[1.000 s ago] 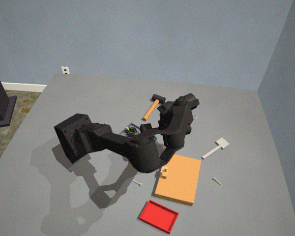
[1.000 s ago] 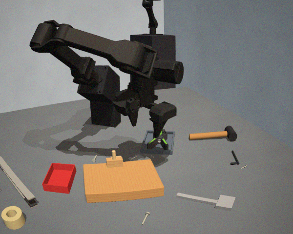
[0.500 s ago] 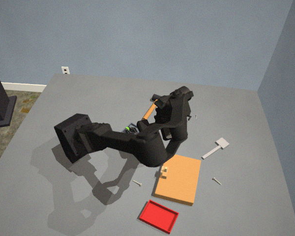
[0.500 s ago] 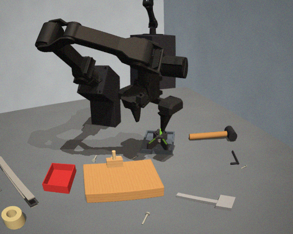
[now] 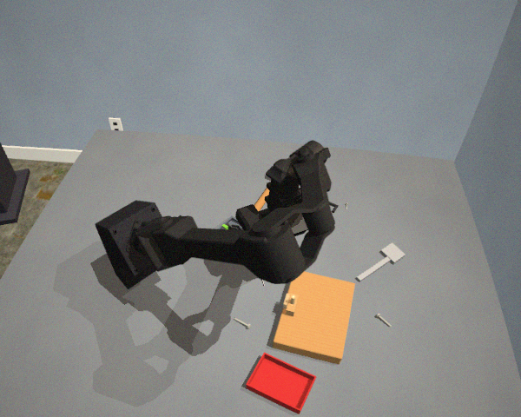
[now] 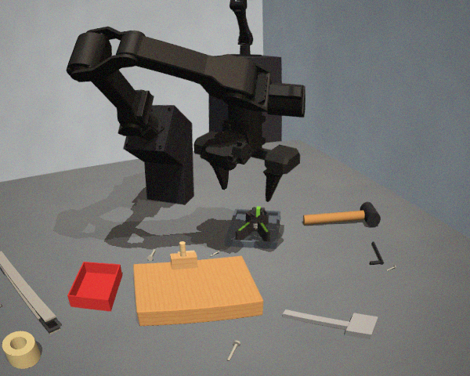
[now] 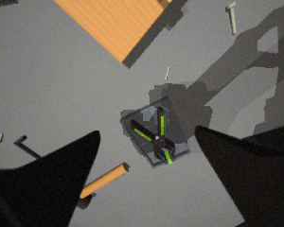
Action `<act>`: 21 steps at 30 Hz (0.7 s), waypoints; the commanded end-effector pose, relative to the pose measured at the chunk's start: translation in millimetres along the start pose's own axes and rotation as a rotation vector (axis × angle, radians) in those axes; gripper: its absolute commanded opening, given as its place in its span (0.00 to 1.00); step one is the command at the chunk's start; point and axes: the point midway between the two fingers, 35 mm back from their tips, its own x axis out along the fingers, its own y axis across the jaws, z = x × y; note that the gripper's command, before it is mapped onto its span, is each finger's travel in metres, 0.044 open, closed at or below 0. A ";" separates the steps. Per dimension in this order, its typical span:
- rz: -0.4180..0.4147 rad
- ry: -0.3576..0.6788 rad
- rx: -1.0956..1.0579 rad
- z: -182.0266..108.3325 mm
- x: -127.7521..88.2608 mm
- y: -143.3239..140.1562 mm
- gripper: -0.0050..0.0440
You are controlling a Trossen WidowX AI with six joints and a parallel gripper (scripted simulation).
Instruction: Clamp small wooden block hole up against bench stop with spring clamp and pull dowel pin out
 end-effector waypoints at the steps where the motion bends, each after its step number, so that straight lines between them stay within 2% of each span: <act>1: 0.003 -0.010 -0.054 -8.3 -2.2 -0.8 1.00; 21: 0.006 -0.035 -0.213 -36.1 -8.3 -7.8 1.00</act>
